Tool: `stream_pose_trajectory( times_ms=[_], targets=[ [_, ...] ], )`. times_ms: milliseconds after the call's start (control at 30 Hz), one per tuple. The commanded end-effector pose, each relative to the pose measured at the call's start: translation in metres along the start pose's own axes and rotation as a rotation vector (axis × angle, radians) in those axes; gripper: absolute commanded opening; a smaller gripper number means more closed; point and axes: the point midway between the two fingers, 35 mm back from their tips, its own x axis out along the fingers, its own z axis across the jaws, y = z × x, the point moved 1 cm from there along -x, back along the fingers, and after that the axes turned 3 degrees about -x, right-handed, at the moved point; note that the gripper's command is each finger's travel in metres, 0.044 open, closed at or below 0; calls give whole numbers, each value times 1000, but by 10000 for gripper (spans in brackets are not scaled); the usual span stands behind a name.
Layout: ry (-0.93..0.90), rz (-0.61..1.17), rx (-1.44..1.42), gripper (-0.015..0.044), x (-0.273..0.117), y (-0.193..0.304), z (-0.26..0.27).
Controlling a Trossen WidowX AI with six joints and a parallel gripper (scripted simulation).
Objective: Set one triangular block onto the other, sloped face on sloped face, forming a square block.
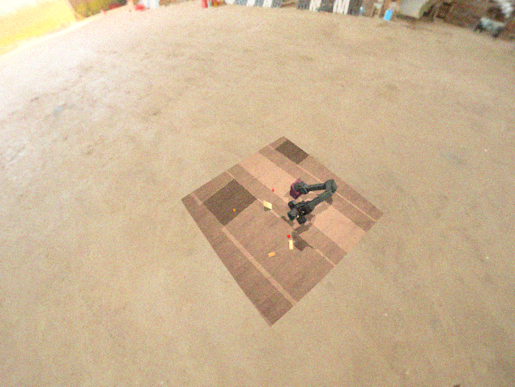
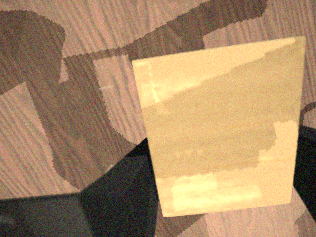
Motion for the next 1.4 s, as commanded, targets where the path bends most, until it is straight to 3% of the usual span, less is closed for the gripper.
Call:
stream_pose_trajectory(
  times_ms=[0, 300, 600, 1367],
  targets=[
    [-50, 13, 154, 0, -4, -3, 0],
    [-138, 47, 427, 0, -10, -8, 1],
    [-138, 46, 433, 0, -11, -10, -1],
    [-90, 18, 476, 0, -25, -61, -97]
  ],
)
